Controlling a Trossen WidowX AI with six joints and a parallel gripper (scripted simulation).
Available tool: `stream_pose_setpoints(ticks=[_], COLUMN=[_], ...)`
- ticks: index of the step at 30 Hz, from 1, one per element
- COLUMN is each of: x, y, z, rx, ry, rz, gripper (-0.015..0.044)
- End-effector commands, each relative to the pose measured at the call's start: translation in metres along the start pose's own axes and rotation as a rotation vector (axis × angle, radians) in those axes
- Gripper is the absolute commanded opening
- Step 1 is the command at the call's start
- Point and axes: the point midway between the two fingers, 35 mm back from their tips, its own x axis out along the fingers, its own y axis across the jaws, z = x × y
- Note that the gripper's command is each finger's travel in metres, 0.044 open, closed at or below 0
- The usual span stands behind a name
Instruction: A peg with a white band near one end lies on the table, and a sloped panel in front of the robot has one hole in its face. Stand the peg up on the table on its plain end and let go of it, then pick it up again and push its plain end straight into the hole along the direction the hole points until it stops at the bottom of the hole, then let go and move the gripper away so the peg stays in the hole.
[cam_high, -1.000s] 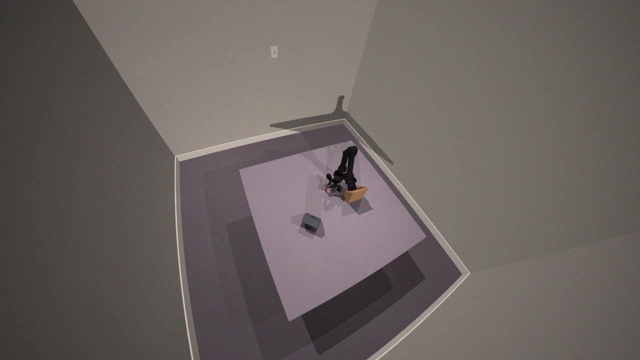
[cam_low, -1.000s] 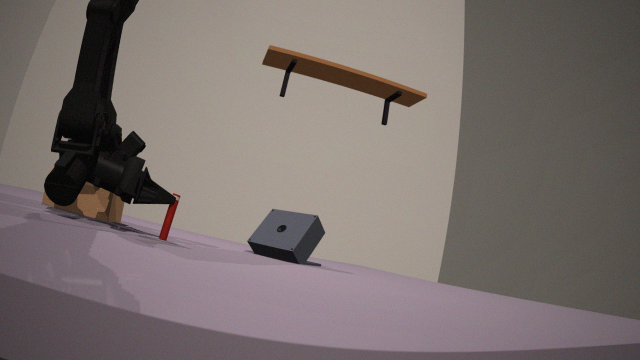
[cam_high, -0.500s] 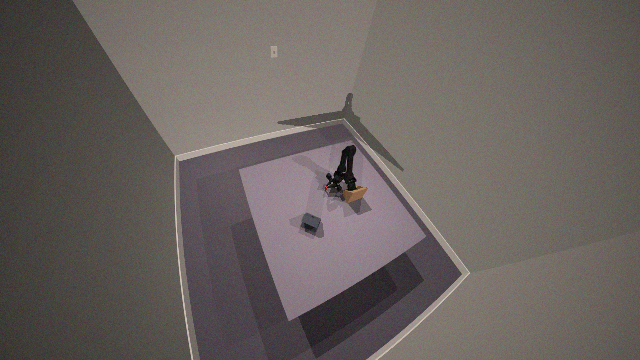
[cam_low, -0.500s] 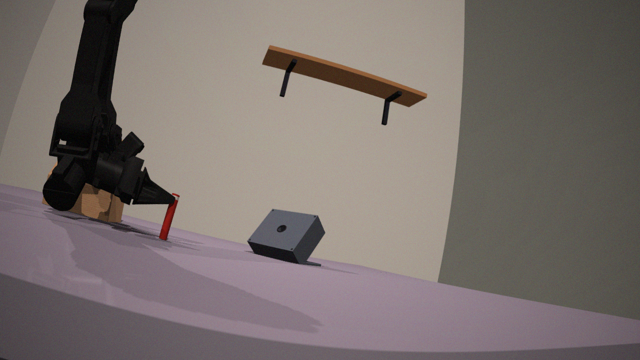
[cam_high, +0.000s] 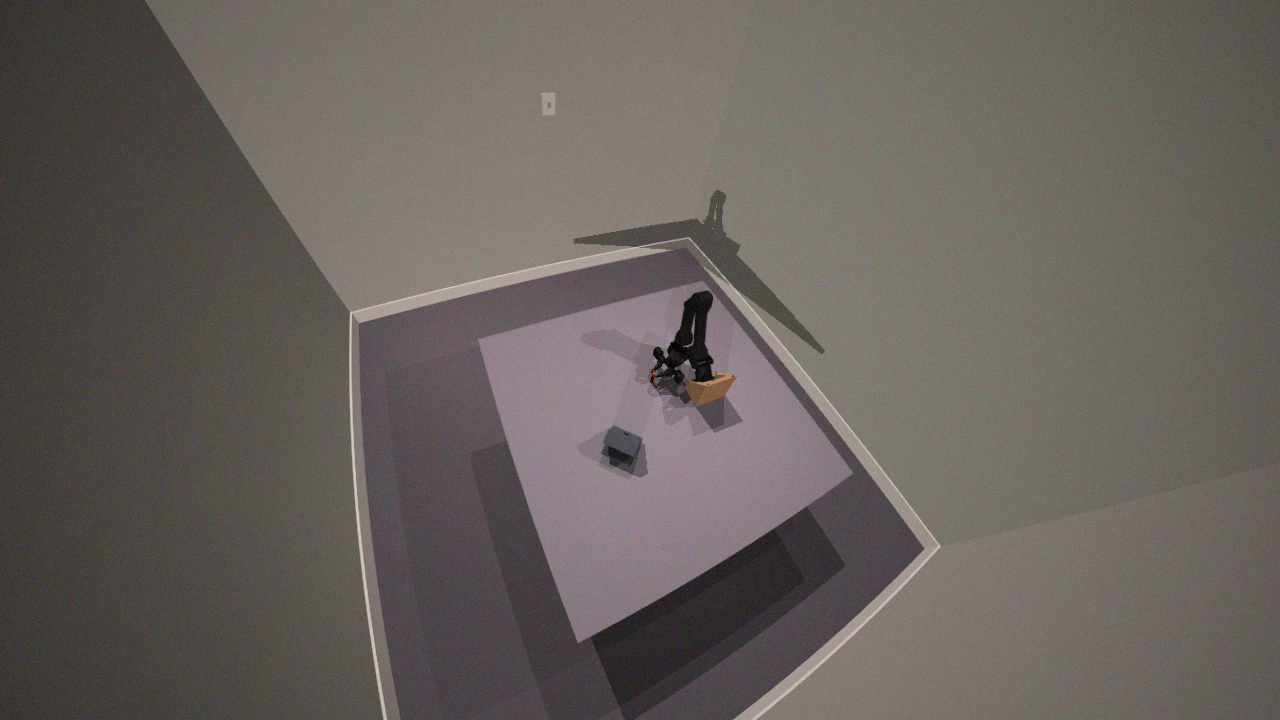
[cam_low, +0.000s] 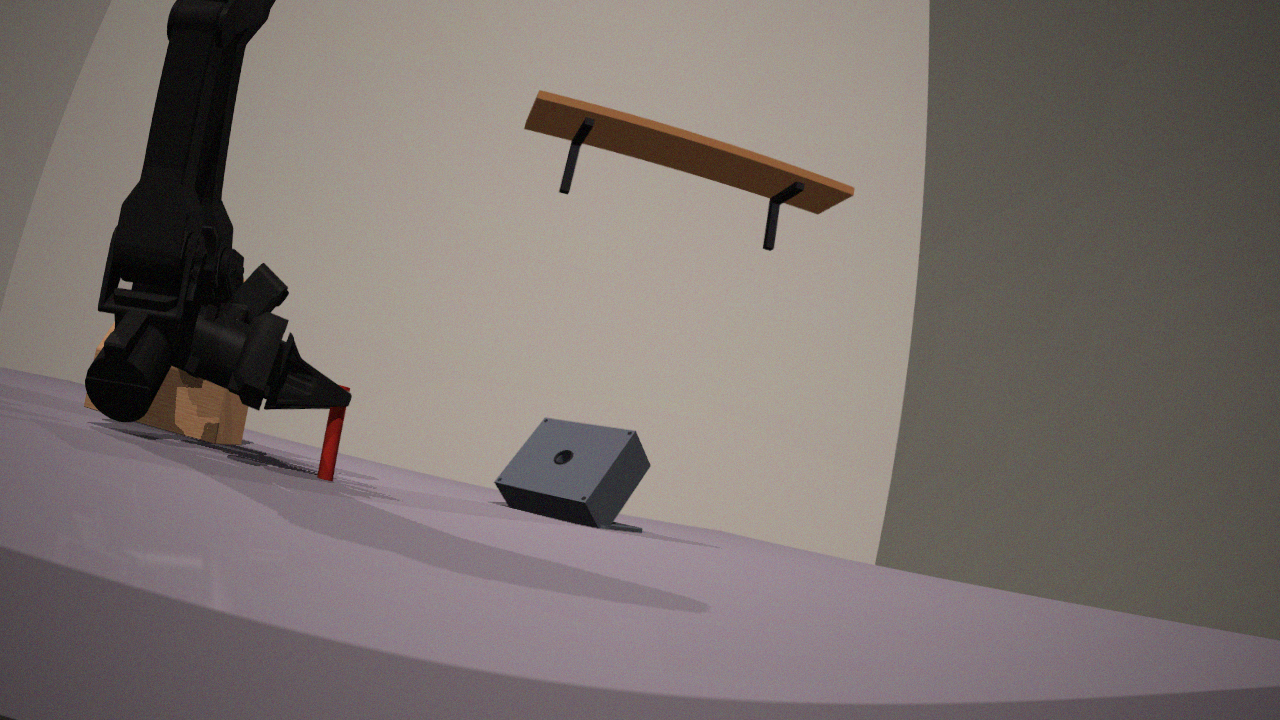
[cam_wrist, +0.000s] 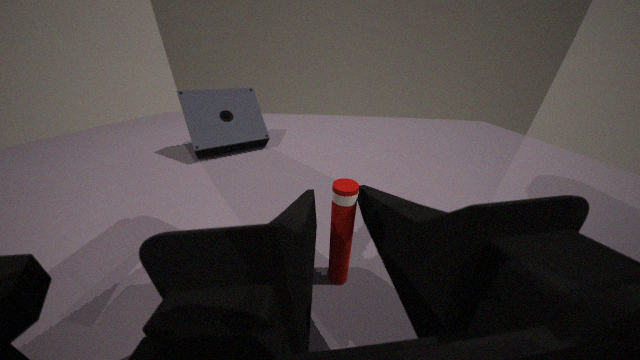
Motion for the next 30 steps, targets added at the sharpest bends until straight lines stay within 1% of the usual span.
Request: stream_pose_setpoints(ticks=[1, 10, 22, 30], x=[0.0001, 0.0001, 0.0001, 0.0001], y=[0.0001, 0.0001, 0.0001, 0.0001], z=[0.0001, 0.0001, 0.0001, 0.0001], rx=[0.002, 0.002, 0.002, 0.002], ry=[0.000, 0.000, 0.000, 0.000], rz=[0.000, 0.000, 0.000, 0.000], gripper=[0.0130, 0.0130, 0.0440, 0.0440])
